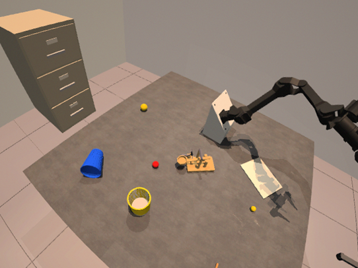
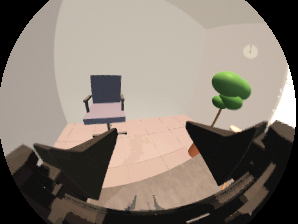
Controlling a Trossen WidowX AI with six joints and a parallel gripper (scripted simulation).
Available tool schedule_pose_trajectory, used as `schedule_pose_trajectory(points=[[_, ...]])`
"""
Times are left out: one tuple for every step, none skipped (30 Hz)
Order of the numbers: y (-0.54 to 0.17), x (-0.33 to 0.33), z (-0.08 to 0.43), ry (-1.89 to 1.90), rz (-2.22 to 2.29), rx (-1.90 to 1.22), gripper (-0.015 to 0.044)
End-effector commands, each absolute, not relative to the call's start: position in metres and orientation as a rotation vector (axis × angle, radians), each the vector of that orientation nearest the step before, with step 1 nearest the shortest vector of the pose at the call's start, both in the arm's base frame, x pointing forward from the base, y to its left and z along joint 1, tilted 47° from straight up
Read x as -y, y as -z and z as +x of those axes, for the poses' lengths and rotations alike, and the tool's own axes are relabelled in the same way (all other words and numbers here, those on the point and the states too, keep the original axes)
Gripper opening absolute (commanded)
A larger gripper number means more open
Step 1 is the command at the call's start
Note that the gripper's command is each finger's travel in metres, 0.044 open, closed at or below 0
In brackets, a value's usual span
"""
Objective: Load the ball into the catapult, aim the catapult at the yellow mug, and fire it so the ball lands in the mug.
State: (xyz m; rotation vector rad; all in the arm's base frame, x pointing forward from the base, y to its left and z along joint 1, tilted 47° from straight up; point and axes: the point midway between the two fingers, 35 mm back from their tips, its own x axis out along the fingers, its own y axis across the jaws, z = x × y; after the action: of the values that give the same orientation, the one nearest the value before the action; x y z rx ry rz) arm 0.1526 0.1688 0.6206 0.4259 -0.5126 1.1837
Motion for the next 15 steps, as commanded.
schedule_pose_trajectory(points=[[-0.6,-0.176,0.18,-1.12,0.326,0.476,0.044],[-0.594,-0.178,0.188,-1.102,0.297,0.468,0.044],[-0.588,-0.179,0.195,-1.084,0.267,0.458,0.044],[-0.581,-0.18,0.202,-1.067,0.237,0.449,0.044],[-0.575,-0.181,0.209,-1.051,0.207,0.439,0.044],[-0.569,-0.182,0.216,-1.035,0.177,0.429,0.044],[-0.562,-0.182,0.223,-1.02,0.147,0.418,0.044],[-0.556,-0.183,0.23,-1.005,0.117,0.408,0.044],[-0.549,-0.183,0.236,-0.991,0.087,0.397,0.044],[-0.542,-0.183,0.243,-0.978,0.057,0.385,0.044],[-0.536,-0.183,0.249,-0.965,0.028,0.374,0.044],[-0.528,-0.183,0.256,-0.953,-0.003,0.361,0.044],[-0.52,-0.183,0.262,-0.941,-0.035,0.347,0.044],[-0.513,-0.183,0.269,-0.93,-0.066,0.334,0.044],[-0.505,-0.182,0.275,-0.92,-0.096,0.32,0.044]])
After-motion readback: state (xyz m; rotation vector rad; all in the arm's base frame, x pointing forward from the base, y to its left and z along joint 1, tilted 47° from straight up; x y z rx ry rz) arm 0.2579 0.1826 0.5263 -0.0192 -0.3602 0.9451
